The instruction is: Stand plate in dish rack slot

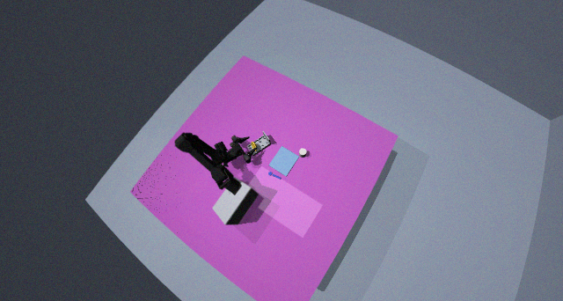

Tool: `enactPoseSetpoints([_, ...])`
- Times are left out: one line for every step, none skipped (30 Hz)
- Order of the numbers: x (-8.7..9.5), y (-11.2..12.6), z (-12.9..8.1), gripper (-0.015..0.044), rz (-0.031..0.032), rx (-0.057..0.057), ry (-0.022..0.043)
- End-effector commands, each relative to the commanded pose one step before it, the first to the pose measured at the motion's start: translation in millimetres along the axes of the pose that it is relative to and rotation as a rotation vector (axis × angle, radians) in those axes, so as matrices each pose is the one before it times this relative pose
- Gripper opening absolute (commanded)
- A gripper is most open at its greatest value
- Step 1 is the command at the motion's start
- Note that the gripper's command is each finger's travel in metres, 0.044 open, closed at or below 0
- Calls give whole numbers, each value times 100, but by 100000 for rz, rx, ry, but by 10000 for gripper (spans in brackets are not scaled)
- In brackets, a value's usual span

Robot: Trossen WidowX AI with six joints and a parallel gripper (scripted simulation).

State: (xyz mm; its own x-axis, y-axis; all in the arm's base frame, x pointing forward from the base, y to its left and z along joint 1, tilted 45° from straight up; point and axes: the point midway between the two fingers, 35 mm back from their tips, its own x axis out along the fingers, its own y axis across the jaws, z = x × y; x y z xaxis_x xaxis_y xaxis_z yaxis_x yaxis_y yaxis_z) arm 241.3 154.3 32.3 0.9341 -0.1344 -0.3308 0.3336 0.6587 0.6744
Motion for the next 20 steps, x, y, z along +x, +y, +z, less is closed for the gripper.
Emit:
enactPoseSetpoints([-206, 43, 2426, 400, -474, -636, 111])
enactPoseSetpoints([-70, 17, 718, 400, 9, -39, -67])
enactPoseSetpoints([-22, 133, 662, 400, 42, -45, -96])
enactPoseSetpoints([-32, 109, 664, 400, 80, -61, -125])
enactPoseSetpoints([-42, 86, 660, 400, 117, -78, -155])
enactPoseSetpoints([-52, 63, 656, 400, 152, -96, -186])
enactPoseSetpoints([-61, 41, 650, 400, 186, -114, -218])
enactPoseSetpoints([-70, 19, 643, 400, 219, -134, -251])
enactPoseSetpoints([-79, -2, 629, 400, 248, -153, -282])
enactPoseSetpoints([-67, -15, 481, 400, 212, -133, -242])
enactPoseSetpoints([-42, -15, 286, 400, 136, -86, -155])
enactPoseSetpoints([-14, -6, 95, 400, 47, -30, -53])
enactPoseSetpoints([48, -23, -5, 400, -256, -510, 120])
enactPoseSetpoints([144, -71, -14, 400, -770, -1522, 371])
enactPoseSetpoints([239, -122, -23, 400, -1287, -2514, 651])
enactPoseSetpoints([287, -151, -26, 400, -1551, -2983, 836])
enactPoseSetpoints([287, -155, -26, 400, -1552, -2941, 896])
enactPoseSetpoints([287, -160, -26, 400, -1550, -2899, 956])
enactPoseSetpoints([287, -164, -26, 400, -1546, -2856, 1017])
enactPoseSetpoints([286, -169, -26, 400, -1538, -2813, 1077])
